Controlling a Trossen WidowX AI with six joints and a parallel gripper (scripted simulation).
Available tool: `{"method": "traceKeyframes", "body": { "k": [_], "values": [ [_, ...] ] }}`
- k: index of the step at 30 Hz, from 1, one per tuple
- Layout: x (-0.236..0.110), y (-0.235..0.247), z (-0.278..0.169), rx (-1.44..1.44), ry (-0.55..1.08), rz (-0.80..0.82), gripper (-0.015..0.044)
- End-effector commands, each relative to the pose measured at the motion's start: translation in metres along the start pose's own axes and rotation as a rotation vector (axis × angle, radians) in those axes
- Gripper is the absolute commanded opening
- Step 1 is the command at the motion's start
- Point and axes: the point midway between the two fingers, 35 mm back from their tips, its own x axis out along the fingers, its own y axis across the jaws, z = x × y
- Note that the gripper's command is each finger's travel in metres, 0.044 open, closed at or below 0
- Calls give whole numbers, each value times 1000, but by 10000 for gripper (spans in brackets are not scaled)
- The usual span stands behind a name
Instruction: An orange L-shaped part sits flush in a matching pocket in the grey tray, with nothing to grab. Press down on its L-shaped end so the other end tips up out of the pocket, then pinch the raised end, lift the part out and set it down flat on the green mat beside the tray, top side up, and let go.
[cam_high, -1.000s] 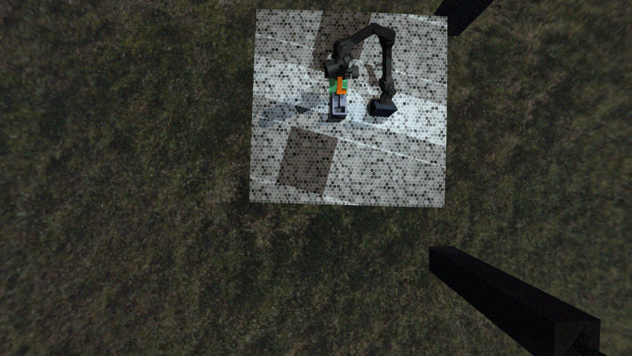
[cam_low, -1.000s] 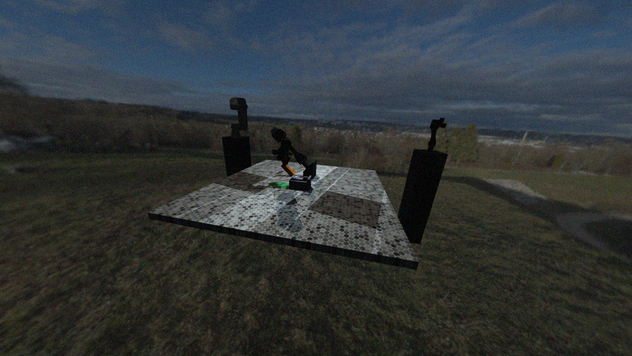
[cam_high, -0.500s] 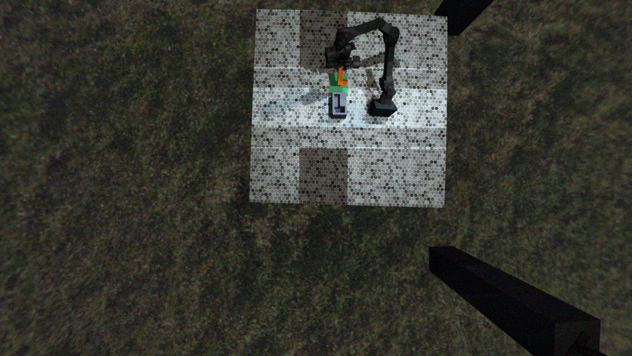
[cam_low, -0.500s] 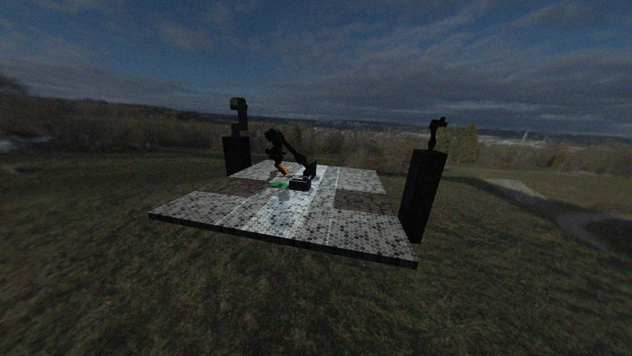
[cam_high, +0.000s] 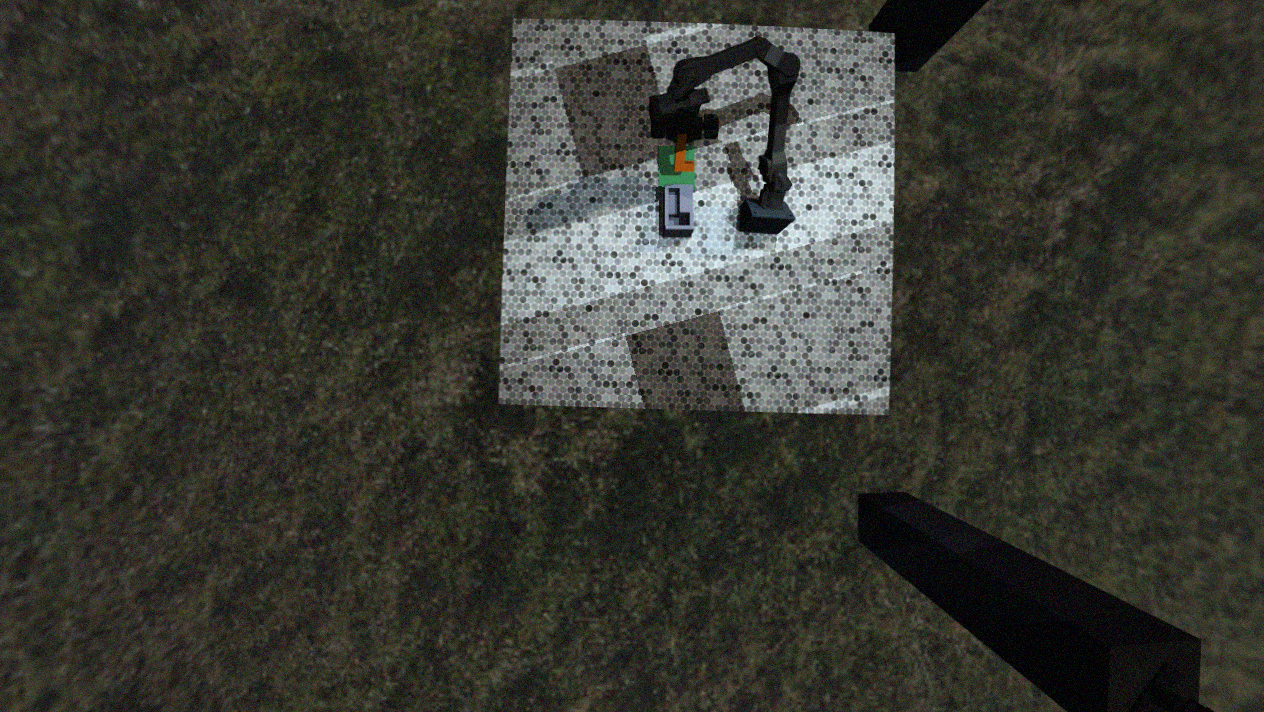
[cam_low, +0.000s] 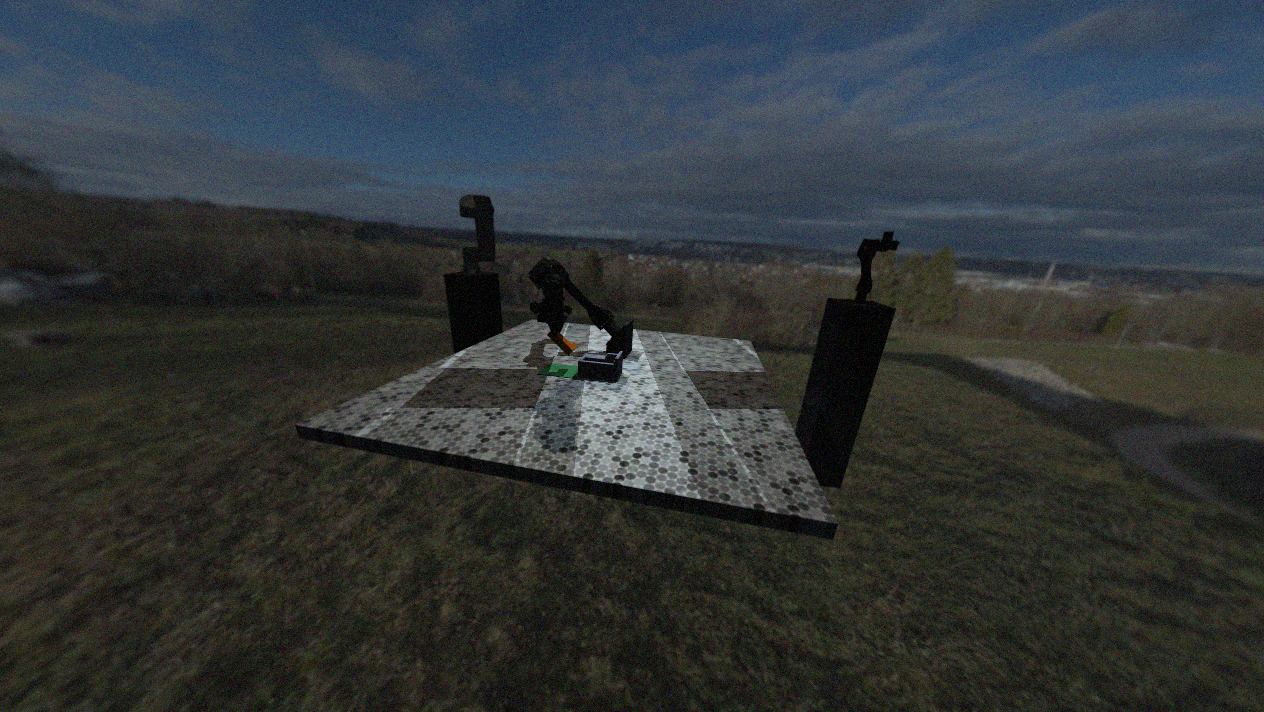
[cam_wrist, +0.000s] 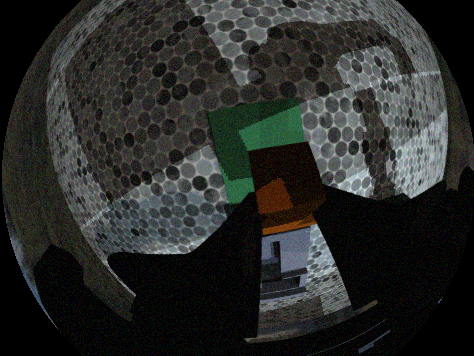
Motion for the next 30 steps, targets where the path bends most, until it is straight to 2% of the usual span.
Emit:
{"method": "traceKeyframes", "body": {
  "k": [1, 30],
  "values": [
    [8, -1, 1, -3, -4, -3, 0],
    [54, -1, 2, -2, -5, -3, 0]
  ]
}}
